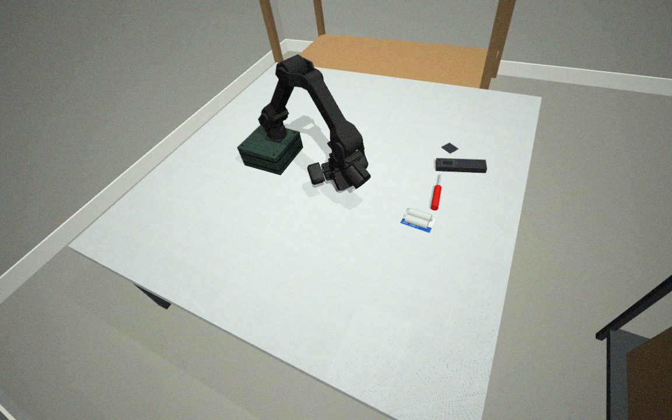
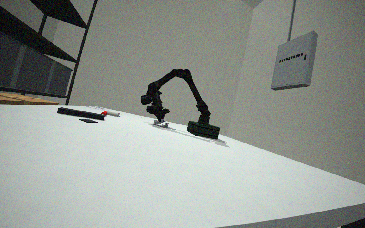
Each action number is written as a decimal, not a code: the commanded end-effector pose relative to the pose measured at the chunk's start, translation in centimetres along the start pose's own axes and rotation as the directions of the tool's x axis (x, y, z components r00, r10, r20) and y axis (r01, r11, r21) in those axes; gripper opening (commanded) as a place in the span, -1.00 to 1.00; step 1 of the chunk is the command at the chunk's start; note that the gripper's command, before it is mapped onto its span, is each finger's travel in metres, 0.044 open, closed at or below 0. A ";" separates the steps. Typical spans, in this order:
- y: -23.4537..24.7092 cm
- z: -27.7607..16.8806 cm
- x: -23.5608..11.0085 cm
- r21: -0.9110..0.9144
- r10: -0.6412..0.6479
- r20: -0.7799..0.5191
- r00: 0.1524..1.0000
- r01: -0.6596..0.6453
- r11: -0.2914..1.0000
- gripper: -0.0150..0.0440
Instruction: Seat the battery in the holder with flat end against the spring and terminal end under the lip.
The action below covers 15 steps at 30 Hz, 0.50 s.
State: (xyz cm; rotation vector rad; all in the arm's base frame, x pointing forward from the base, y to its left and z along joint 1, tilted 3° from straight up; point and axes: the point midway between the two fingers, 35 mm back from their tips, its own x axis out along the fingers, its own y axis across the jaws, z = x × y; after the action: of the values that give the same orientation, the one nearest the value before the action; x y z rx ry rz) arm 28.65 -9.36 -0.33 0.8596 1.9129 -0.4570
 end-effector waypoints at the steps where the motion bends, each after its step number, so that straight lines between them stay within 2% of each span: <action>1: 0.0 0.5 0.0 -0.005 -0.003 0.005 1.000 0.003 1.000 -0.22; 15: 0.0 0.4 0.3 -0.006 -0.013 0.074 0.997 0.013 1.000 -0.22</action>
State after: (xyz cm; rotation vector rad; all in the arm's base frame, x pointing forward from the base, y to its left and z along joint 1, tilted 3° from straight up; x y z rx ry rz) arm 28.72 -9.33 -0.70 0.8323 1.8787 -0.4704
